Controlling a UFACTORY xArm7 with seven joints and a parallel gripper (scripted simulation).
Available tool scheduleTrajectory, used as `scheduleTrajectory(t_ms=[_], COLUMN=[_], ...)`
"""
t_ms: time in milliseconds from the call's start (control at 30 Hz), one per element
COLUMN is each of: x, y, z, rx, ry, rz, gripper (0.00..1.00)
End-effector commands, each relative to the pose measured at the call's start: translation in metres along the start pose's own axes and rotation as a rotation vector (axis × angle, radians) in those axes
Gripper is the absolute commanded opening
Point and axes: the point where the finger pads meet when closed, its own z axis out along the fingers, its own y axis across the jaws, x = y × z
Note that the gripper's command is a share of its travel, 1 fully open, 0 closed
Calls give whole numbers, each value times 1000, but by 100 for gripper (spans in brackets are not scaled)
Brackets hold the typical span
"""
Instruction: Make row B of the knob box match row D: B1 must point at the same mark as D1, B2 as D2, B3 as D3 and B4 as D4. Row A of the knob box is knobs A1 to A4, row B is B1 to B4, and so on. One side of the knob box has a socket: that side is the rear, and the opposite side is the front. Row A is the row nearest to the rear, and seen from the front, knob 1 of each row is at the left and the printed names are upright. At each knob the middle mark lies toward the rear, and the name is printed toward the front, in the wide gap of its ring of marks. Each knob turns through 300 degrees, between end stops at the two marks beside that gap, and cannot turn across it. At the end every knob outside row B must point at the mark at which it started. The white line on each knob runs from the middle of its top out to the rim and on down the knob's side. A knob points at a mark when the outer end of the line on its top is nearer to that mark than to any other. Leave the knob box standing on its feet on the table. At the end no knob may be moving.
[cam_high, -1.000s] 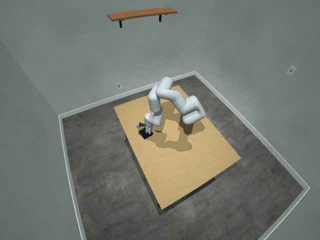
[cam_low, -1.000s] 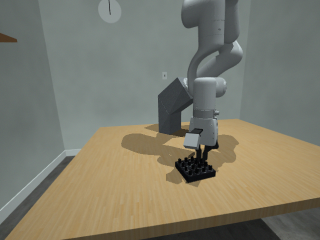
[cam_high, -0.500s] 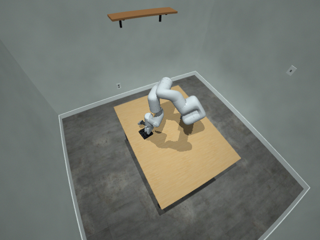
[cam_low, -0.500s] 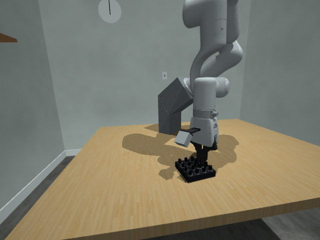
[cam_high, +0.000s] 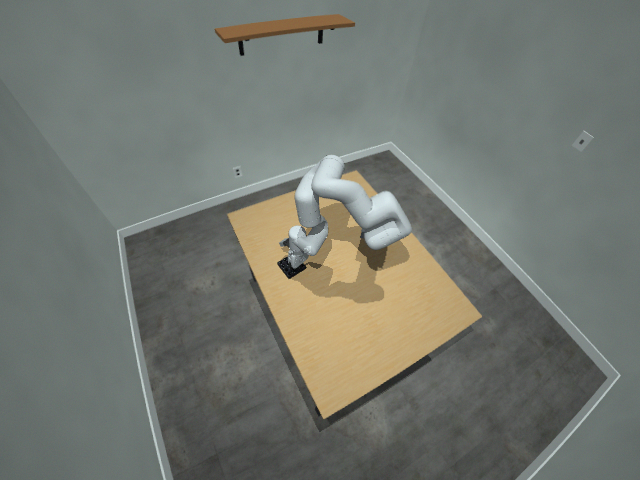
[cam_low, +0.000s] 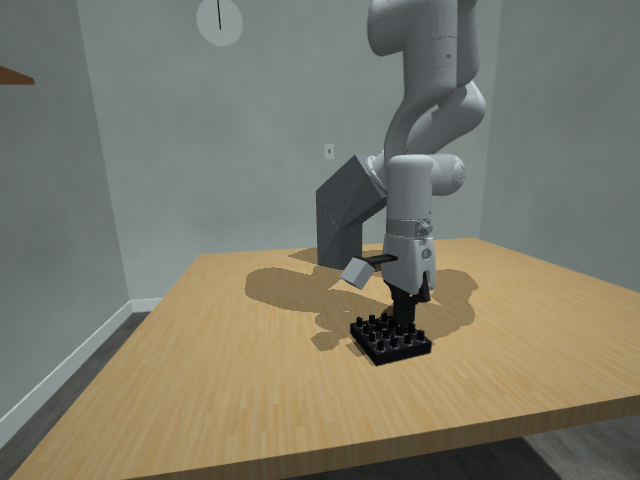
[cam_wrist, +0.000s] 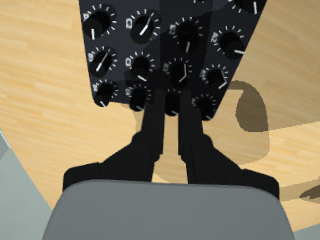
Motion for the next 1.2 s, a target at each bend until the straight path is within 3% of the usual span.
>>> scheduleTrajectory(t_ms=[0, 1167], x=[1, 1], y=[0, 0], z=[-1, -1], rx=[-1, -1], ry=[4, 4], rz=[78, 176], gripper=[8, 8])
